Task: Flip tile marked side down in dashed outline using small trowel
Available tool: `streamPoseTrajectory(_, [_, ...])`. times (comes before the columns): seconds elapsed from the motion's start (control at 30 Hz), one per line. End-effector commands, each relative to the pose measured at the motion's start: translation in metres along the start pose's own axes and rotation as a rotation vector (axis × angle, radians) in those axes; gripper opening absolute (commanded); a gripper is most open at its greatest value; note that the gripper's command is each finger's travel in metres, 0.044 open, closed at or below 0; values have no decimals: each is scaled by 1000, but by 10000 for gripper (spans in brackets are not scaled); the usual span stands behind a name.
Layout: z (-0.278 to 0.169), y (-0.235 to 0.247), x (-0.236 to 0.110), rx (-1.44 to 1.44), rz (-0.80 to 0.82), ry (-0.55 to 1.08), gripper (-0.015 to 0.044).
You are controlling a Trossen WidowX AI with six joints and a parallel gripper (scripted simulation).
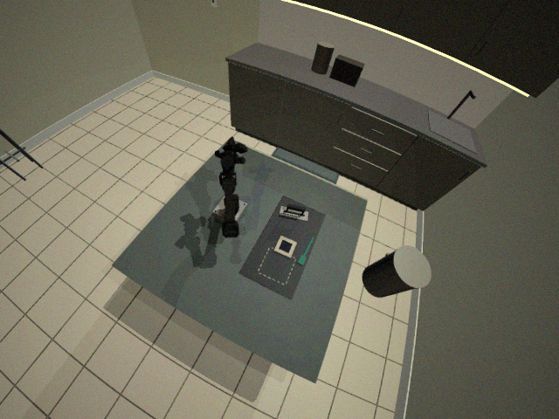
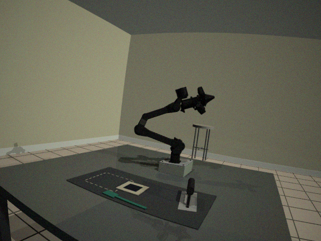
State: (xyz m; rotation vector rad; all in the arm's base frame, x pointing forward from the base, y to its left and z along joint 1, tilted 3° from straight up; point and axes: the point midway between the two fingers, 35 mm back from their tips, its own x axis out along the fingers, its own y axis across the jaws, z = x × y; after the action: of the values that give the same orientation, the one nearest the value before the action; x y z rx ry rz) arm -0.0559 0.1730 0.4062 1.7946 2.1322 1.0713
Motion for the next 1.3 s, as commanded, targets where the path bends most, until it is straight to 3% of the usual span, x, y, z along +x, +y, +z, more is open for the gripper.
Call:
streamPoseTrajectory(0.0, [0, 0, 0, 0, 0, 0, 0])
streamPoseTrajectory(0.3, [0, 0, 0, 0, 0, 0, 0])
streamPoseTrajectory(0.5, [0, 0, 1, -4, 0, -4, 153])
streamPoseTrajectory(0.67, [14, 3, 13, -114, -5, -96, 270])
streamPoseTrajectory(1.27, [90, 31, 56, -526, -111, -510, 270])
